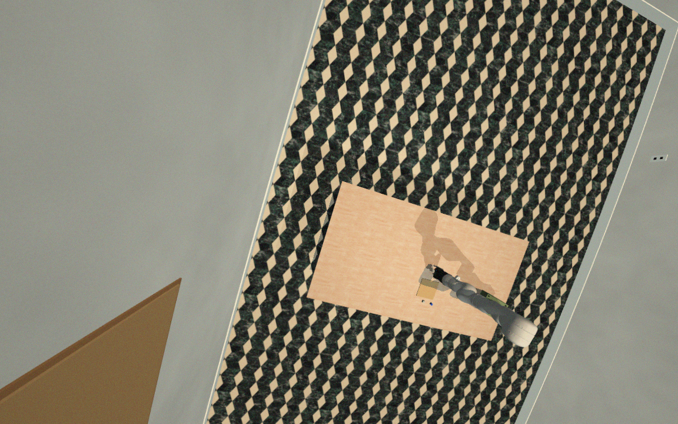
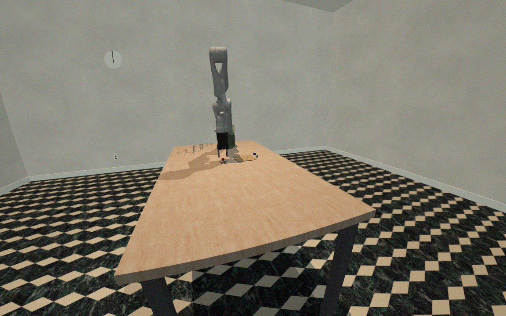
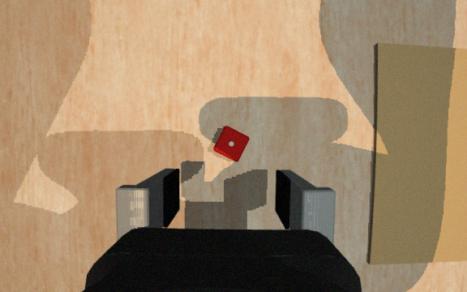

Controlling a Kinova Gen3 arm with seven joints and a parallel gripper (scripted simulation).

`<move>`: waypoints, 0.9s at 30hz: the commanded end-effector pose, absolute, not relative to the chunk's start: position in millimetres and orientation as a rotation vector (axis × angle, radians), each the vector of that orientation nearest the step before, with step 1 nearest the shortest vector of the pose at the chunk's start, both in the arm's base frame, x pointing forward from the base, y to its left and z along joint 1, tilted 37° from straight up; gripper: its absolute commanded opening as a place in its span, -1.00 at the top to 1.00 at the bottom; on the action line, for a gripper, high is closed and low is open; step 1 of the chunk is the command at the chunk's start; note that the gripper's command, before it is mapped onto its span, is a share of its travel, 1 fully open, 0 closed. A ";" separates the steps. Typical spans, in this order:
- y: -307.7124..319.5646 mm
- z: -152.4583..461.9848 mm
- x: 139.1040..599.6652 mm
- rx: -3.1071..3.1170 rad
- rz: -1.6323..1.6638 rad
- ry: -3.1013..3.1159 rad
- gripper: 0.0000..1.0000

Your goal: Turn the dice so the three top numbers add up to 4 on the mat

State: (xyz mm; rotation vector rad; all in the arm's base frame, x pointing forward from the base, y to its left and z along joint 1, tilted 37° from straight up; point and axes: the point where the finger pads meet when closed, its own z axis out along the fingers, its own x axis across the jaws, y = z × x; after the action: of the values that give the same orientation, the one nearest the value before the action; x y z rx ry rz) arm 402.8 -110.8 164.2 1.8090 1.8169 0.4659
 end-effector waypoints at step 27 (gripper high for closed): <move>-112.6 160.2 405.1 1.812 0.465 1.814 -1.00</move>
State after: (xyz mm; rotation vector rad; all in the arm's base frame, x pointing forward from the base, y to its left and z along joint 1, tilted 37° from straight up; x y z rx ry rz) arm 405.1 -112.2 160.0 1.8116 1.8156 0.4648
